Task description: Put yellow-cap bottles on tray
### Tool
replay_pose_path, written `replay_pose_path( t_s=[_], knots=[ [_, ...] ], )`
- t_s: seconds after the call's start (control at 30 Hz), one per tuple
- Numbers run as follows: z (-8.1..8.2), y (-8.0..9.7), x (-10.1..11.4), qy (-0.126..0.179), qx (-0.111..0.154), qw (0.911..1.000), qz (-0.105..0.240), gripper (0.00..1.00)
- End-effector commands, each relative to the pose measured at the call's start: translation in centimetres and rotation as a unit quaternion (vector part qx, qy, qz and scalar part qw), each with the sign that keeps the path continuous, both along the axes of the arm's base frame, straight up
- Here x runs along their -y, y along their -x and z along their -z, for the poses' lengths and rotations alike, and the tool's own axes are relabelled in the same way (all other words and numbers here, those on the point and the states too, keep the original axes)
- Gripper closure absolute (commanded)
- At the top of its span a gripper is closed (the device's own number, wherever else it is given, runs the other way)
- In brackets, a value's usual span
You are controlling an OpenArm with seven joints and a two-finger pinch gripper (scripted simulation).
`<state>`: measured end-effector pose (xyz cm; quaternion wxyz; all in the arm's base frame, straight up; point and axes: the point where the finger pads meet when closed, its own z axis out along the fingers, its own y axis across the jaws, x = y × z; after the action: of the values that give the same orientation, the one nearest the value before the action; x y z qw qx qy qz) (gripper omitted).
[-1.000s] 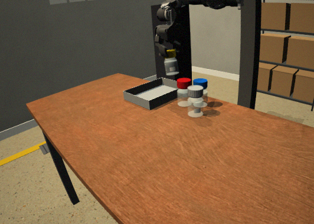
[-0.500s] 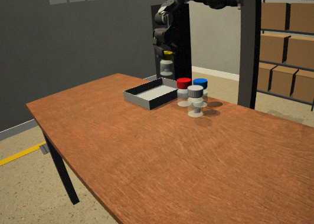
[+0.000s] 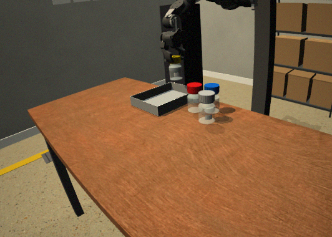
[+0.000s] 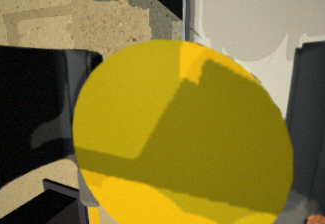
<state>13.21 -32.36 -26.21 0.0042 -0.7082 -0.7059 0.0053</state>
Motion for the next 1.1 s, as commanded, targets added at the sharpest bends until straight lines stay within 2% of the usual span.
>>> replay_pose_path(
  t_s=[0.0,0.33,0.57,0.9,1.07],
  knots=[
    [0.0,-0.1,0.0,0.000,0.005,1.0000,-0.001,1.00],
    [3.9,-0.1,0.2,0.000,0.005,1.0000,-0.001,1.00],
    [3.9,-0.1,0.2,0.000,0.005,1.0000,-0.001,1.00],
    [5.9,0.0,0.1,0.000,0.004,1.0000,0.000,1.00],
    [5.9,0.0,0.1,0.000,0.004,1.0000,0.000,1.00]
  ],
)
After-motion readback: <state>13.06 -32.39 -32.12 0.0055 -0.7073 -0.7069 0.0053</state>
